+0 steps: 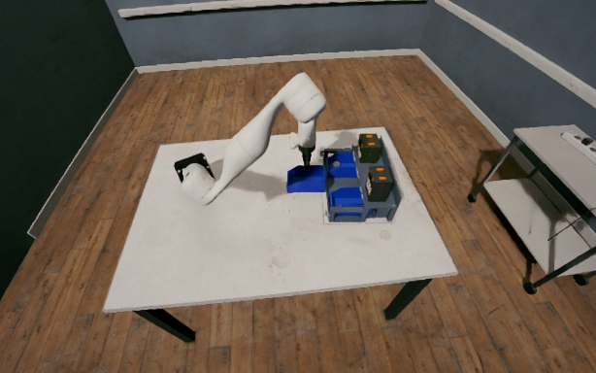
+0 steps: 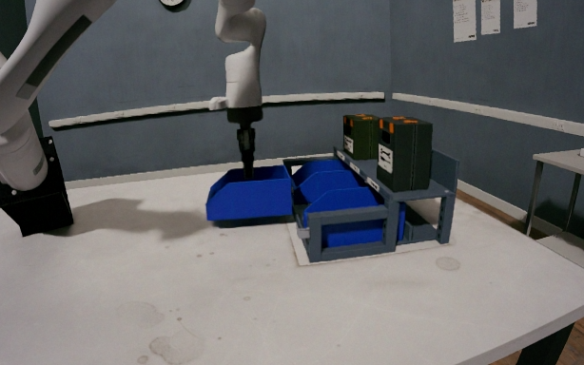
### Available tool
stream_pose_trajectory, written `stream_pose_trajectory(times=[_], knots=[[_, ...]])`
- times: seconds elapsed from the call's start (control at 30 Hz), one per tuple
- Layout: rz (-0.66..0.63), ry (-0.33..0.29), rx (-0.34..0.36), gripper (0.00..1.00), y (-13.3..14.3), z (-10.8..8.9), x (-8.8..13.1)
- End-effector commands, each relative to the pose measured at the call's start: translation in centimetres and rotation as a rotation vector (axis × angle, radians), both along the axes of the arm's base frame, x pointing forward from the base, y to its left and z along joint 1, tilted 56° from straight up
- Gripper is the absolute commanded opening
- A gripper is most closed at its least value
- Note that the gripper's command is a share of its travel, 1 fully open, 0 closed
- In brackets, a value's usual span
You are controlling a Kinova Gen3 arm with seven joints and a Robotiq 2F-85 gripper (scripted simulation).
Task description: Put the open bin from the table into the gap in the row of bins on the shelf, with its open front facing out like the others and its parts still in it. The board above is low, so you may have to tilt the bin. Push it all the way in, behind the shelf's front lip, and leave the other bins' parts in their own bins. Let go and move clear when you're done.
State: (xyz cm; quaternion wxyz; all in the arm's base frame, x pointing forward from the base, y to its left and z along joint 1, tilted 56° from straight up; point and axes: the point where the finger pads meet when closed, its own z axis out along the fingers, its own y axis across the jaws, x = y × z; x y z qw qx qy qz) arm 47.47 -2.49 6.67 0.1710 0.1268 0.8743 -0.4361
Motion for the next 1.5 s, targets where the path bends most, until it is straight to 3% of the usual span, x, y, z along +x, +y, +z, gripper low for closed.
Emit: stream_pose_trajectory(times=[0.0, 1.47], knots=[[0.003, -0.002, 0.002, 0.10, -0.1, -0.3, -0.1], [0.003, -0.002, 0.002, 0.10, -1.6, -1.8, -0.9]])
